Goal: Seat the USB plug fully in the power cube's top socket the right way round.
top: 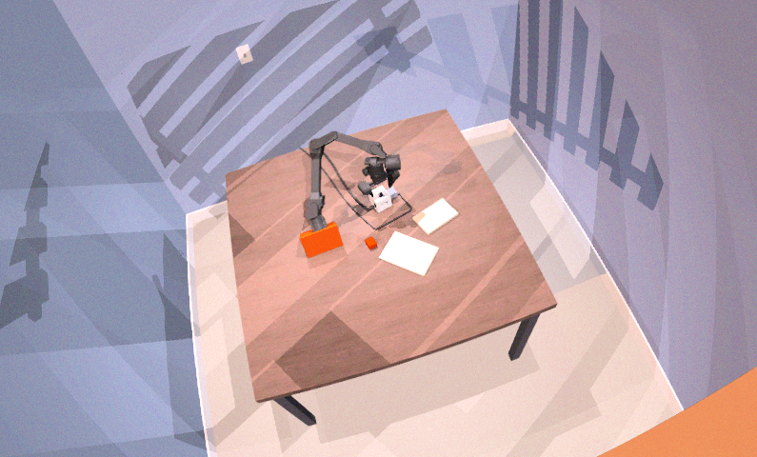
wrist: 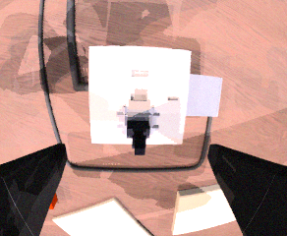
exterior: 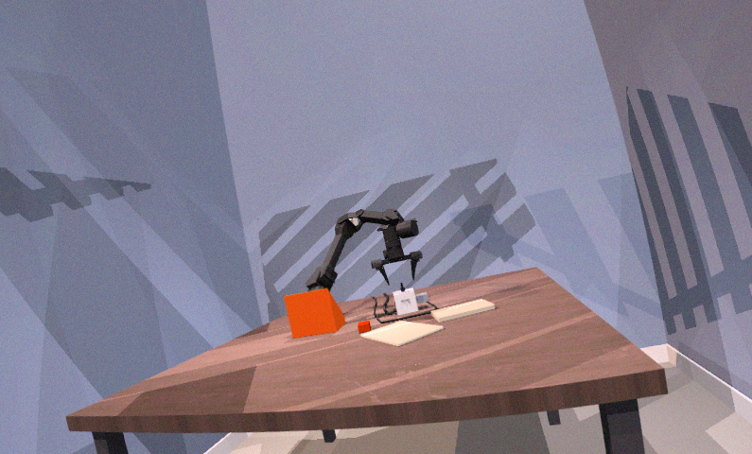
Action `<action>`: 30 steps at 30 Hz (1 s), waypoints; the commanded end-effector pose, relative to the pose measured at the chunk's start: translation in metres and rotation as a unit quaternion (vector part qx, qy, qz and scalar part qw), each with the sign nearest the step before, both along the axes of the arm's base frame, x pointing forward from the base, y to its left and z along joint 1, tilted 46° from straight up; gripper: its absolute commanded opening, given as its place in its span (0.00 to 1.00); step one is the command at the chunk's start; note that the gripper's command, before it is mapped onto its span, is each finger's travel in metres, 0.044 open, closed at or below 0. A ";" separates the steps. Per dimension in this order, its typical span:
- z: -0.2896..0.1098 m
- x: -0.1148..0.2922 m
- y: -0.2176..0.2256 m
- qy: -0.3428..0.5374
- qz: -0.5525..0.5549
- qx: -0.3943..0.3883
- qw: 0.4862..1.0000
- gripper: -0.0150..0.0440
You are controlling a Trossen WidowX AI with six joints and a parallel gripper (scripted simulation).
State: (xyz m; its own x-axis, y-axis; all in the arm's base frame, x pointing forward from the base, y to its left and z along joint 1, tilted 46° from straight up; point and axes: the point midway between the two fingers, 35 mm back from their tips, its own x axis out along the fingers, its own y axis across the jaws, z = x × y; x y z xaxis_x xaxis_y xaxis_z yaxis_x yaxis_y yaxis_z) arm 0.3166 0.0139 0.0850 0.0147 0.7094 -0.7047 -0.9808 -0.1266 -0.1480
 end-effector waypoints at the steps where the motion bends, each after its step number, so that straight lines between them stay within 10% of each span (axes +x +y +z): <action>1: -0.003 0.000 0.004 0.001 -0.002 0.002 1.000 1.00; 6: -0.005 0.000 0.006 0.001 -0.002 0.002 1.000 1.00; 23: -0.004 0.000 0.004 0.000 0.000 0.000 1.000 0.25; 30: -0.004 0.000 0.004 0.000 0.000 0.000 1.000 0.25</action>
